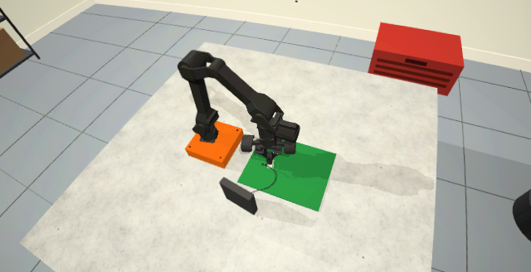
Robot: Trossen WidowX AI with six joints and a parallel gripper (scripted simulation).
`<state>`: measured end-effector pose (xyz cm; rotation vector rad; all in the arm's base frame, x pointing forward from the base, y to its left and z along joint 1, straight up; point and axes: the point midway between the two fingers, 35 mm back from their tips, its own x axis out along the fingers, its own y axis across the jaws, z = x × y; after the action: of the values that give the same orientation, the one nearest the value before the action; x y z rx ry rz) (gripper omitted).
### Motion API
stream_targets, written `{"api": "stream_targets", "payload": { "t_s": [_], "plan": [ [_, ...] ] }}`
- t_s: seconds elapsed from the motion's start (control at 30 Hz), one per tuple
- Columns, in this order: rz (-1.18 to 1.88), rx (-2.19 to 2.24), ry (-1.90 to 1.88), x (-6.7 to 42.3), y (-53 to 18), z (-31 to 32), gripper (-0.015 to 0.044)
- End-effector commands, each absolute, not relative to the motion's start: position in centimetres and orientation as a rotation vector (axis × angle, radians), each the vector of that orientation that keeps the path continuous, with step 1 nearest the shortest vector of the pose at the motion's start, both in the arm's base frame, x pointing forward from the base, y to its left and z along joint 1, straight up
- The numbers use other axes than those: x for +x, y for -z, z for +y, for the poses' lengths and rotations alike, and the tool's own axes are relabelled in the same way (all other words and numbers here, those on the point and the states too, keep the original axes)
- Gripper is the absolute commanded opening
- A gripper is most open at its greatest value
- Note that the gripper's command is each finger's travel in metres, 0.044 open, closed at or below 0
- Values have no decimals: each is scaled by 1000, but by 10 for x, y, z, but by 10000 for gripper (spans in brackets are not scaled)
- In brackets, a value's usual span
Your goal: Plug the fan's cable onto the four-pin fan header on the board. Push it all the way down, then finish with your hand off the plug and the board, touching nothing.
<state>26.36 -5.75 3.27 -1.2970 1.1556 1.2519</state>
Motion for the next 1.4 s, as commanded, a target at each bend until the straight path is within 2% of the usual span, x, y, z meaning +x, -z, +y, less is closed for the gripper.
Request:
{"api": "stream_targets", "payload": {
  "t_s": [0.0,1.37],
  "plan": [
    [1151,-1299,-1255,264,-31,-57,0],
    [1151,-1299,-1255,264,-13,-58,0]
  ]
}}
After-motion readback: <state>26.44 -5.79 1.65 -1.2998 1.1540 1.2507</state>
